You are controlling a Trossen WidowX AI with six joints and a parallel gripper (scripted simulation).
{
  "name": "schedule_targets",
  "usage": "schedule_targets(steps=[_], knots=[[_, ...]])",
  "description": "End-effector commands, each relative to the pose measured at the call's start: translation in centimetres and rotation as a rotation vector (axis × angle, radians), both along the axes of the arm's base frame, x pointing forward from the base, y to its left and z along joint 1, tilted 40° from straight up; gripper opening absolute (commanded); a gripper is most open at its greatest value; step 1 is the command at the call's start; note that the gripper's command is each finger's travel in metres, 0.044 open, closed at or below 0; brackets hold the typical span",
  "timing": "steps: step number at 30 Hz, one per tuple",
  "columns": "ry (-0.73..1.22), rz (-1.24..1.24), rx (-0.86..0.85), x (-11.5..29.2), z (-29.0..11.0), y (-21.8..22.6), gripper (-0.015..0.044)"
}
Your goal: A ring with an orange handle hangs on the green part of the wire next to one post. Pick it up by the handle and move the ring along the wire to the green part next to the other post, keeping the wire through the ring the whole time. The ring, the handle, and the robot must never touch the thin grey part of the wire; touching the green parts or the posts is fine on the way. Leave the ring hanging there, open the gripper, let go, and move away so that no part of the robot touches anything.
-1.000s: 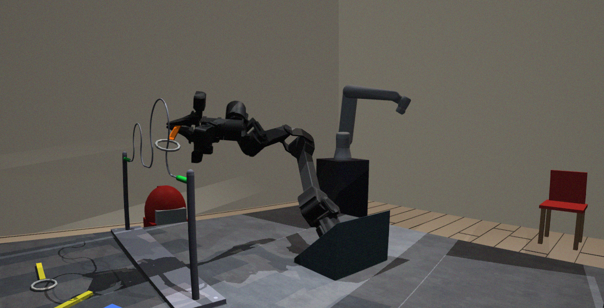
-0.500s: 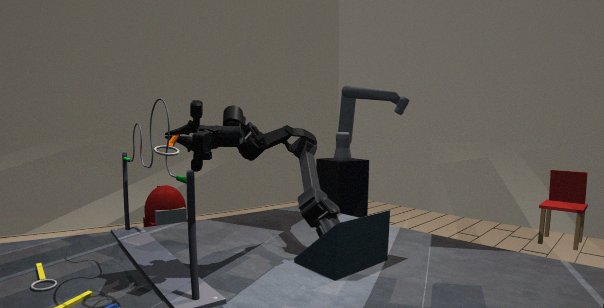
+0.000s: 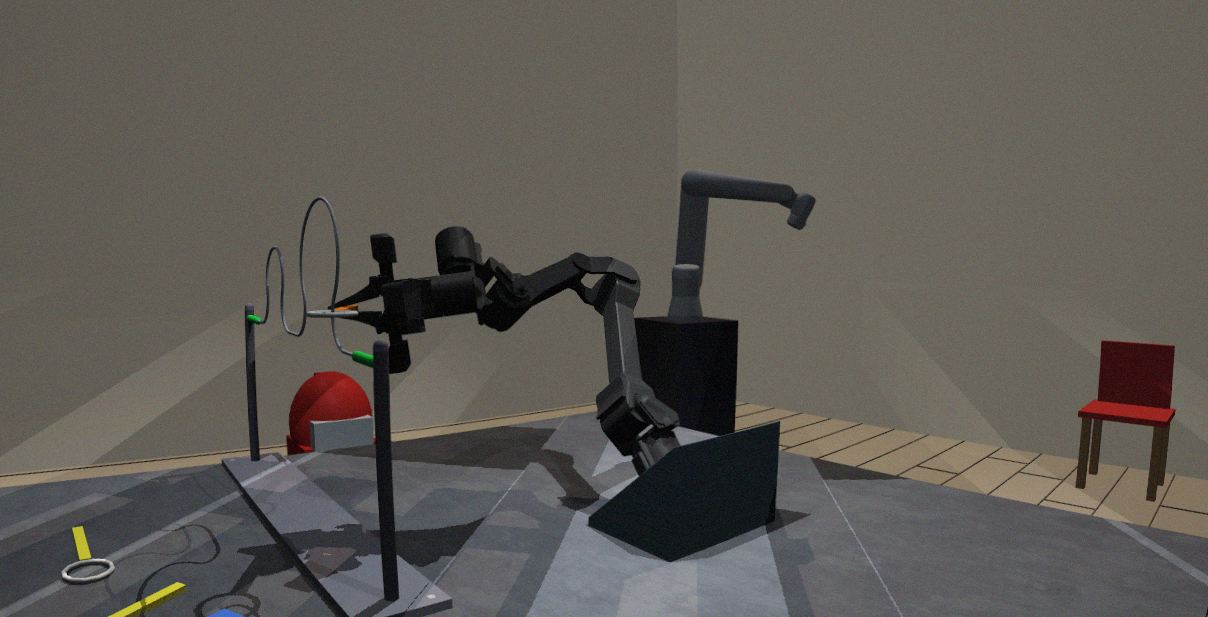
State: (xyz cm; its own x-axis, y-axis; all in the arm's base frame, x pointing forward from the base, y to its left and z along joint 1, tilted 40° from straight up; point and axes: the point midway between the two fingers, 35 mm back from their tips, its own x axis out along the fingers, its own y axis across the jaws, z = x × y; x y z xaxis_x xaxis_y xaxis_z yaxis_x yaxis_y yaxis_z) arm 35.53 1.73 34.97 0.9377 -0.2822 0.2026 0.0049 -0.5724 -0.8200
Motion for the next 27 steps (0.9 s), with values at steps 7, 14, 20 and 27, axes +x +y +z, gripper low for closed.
schedule_targets(steps=[7,14,20,27], knots=[[0.053,0.015,0.247,0.5,-3.4,-2.1,-0.0150],[0.111,0.078,0.403,1.6,-5.7,-3.2,-0.0150],[0.135,0.086,0.548,1.7,-7.9,-3.7,-0.0150],[0.158,0.091,0.704,1.7,-10.5,-3.8,-0.0150]])
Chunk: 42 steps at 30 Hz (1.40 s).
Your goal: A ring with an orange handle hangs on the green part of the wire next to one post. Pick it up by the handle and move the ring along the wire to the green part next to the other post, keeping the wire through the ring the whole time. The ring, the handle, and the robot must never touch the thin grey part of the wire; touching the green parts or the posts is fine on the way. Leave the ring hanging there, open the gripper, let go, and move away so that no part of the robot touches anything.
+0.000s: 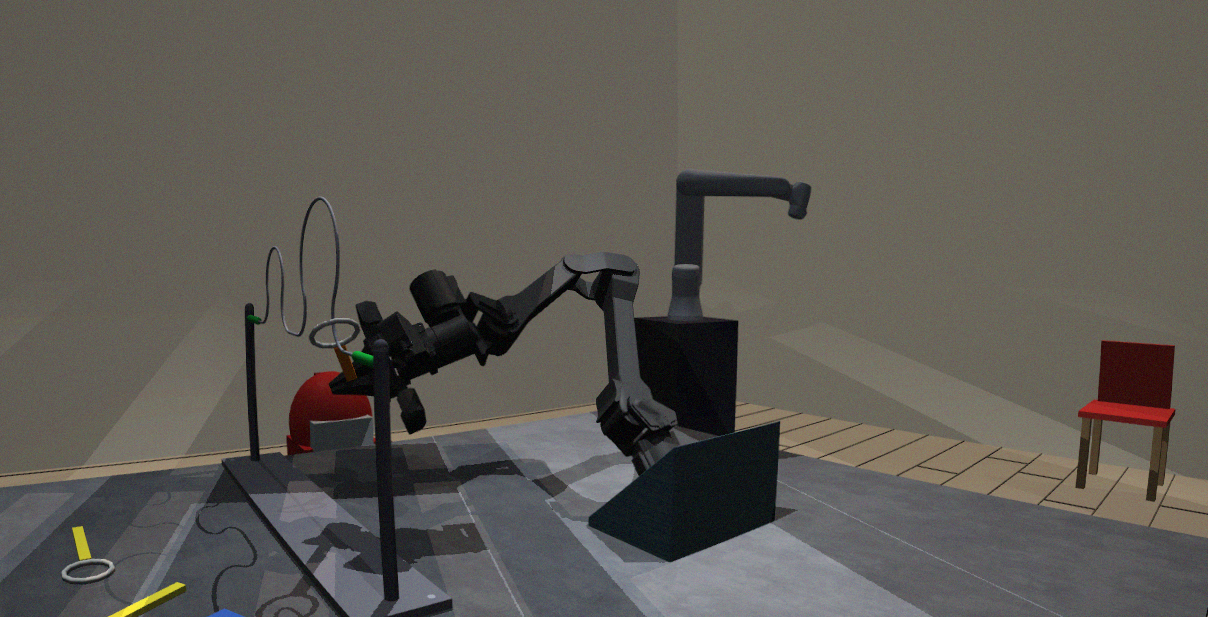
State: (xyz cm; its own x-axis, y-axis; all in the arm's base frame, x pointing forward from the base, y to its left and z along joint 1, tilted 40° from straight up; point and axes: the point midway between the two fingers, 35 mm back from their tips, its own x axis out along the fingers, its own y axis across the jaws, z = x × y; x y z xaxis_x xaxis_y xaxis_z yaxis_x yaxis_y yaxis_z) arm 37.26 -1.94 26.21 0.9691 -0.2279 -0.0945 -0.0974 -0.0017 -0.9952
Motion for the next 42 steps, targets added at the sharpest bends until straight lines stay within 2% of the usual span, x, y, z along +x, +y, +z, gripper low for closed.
schedule_targets(steps=[1,25,42], knots=[[0.028,0.002,0.113,0.0,-2.1,-0.1,-0.0150],[0.127,0.011,0.647,-0.5,-10.3,2.9,-0.0150],[0.165,0.015,0.853,-1.0,-13.5,5.7,-0.0150]])
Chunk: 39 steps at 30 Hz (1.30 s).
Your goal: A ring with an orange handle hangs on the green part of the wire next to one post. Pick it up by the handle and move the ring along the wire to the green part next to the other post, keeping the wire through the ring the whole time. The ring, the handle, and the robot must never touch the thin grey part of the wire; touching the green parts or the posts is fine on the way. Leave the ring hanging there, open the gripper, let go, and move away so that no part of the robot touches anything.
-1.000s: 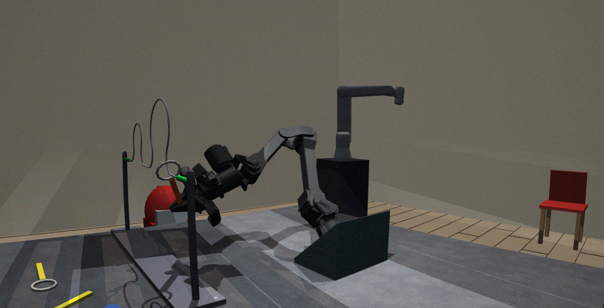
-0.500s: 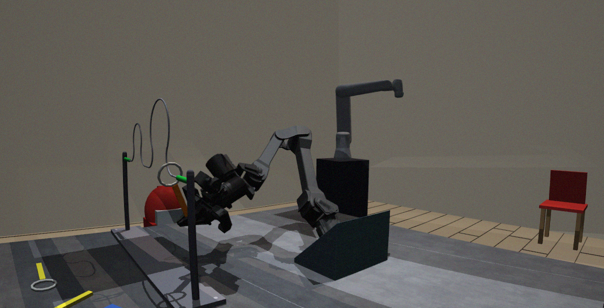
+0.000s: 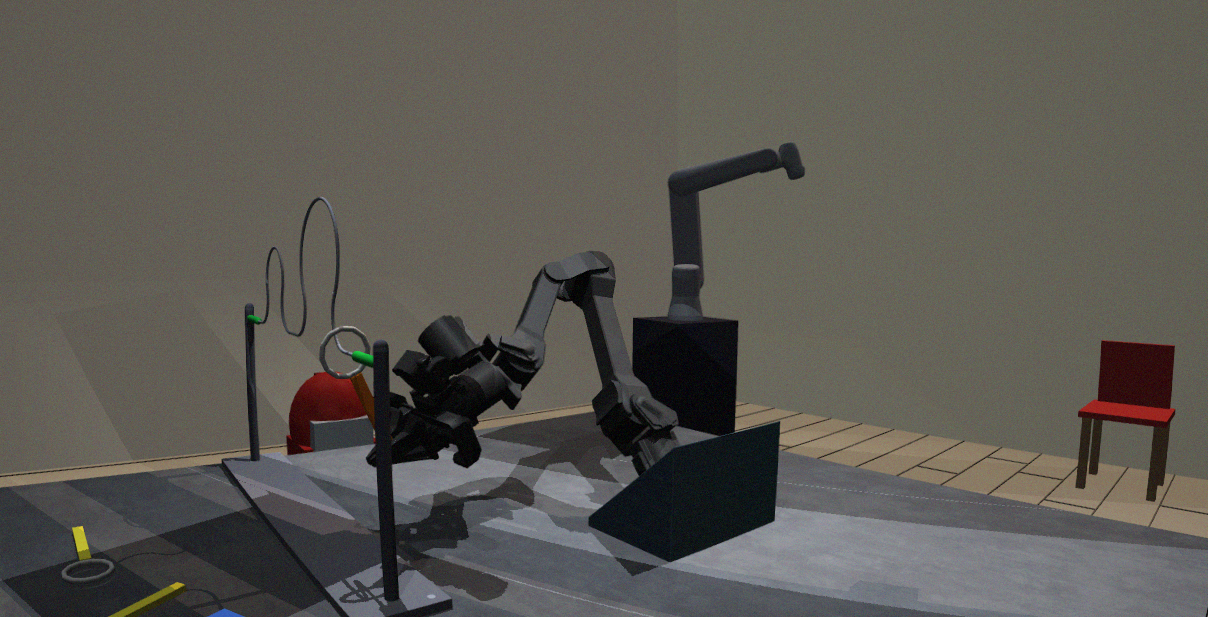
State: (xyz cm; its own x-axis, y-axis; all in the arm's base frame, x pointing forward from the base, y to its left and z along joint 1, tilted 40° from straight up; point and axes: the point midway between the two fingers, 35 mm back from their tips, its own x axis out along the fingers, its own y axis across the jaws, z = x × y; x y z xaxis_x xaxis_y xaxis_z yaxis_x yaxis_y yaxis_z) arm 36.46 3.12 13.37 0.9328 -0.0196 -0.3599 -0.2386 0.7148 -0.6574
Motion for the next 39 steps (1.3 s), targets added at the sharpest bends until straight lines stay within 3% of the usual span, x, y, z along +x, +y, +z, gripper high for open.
schedule_targets(steps=[1,39], knots=[[0.008,0.005,0.040,-0.2,-0.7,0.8,-0.0150],[0.014,0.007,0.076,-0.8,-3.5,4.0,-0.0150]])
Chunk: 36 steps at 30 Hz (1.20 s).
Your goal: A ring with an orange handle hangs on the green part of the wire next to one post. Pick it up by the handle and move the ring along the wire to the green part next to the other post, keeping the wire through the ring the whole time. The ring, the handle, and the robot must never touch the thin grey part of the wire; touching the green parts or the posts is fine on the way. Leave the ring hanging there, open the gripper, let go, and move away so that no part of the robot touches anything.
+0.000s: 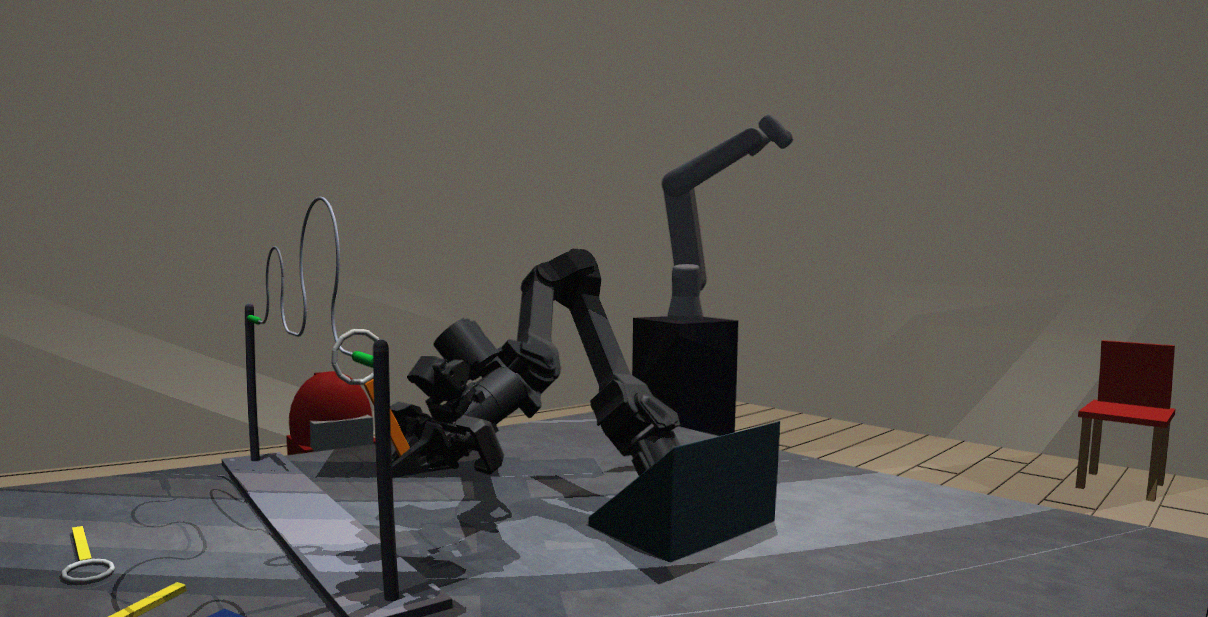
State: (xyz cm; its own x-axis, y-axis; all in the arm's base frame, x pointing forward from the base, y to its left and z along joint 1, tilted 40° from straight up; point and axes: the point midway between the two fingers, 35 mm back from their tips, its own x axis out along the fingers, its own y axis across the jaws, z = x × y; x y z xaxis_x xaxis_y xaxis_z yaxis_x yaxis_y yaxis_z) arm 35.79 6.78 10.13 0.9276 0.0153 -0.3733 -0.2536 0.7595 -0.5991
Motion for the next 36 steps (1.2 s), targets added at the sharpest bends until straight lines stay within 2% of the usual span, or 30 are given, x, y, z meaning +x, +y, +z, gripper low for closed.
schedule_targets(steps=[1,36], knots=[[-0.001,-0.001,0.002,-0.1,-0.3,0.4,-0.0150],[-0.001,-0.001,0.001,0.1,-2.1,-0.5,-0.0150]])
